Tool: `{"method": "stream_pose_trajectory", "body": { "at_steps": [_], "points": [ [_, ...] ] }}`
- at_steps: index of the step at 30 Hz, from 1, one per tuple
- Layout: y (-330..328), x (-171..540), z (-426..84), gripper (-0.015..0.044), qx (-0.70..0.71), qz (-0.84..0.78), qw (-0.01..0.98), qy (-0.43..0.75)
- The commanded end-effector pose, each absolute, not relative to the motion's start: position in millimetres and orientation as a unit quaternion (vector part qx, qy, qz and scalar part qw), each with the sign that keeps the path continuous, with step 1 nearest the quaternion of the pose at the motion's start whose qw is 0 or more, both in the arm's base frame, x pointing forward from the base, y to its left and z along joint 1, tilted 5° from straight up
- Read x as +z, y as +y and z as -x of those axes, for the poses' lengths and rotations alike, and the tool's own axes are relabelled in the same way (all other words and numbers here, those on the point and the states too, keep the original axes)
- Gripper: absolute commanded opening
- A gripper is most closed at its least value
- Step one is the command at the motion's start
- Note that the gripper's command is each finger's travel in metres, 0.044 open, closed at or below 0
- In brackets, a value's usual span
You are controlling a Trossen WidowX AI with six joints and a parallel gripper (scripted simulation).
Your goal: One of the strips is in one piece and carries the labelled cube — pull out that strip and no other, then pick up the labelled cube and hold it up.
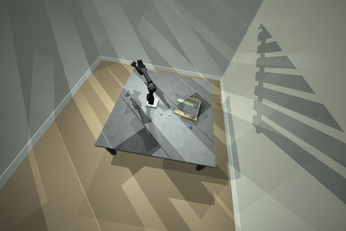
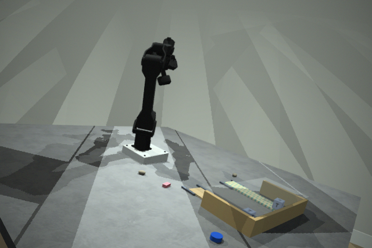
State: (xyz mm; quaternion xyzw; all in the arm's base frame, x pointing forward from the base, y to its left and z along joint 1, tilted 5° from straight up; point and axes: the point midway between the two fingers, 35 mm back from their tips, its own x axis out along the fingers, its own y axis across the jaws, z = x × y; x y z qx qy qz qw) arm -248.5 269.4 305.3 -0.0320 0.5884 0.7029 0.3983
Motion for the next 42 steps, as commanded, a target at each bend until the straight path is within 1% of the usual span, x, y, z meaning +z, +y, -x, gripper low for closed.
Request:
{"method": "stream_pose_trajectory", "body": {
  "at_steps": [1, 3, 7, 11, 15, 20, 26, 32, 37, 42],
  "points": [
    [271.2, 304.9, 246.1, 0.0400, 0.702, 0.030, 0.402, 0.587],
    [285.3, 301.8, 226.8, 0.0400, 0.698, 0.018, 0.427, 0.574],
    [319.3, 292.5, 163.9, 0.0400, 0.677, -0.015, 0.505, 0.535],
    [339.9, 282.9, 95.9, 0.0400, 0.644, -0.039, 0.582, 0.494],
    [346.3, 273.0, 24.6, 0.0400, 0.600, -0.054, 0.657, 0.452],
    [333.6, 260.4, -62.4, 0.0400, 0.530, -0.061, 0.744, 0.402],
    [290.4, 245.0, -156.3, 0.0400, 0.427, -0.053, 0.832, 0.350],
    [221.2, 229.8, -230.8, 0.0400, 0.304, -0.036, 0.900, 0.311],
    [149.6, 217.0, -272.8, 0.0400, 0.192, -0.015, 0.938, 0.290],
    [73.3, 202.9, -293.9, 0.0400, 0.078, 0.024, 0.956, 0.280]
  ]
}}
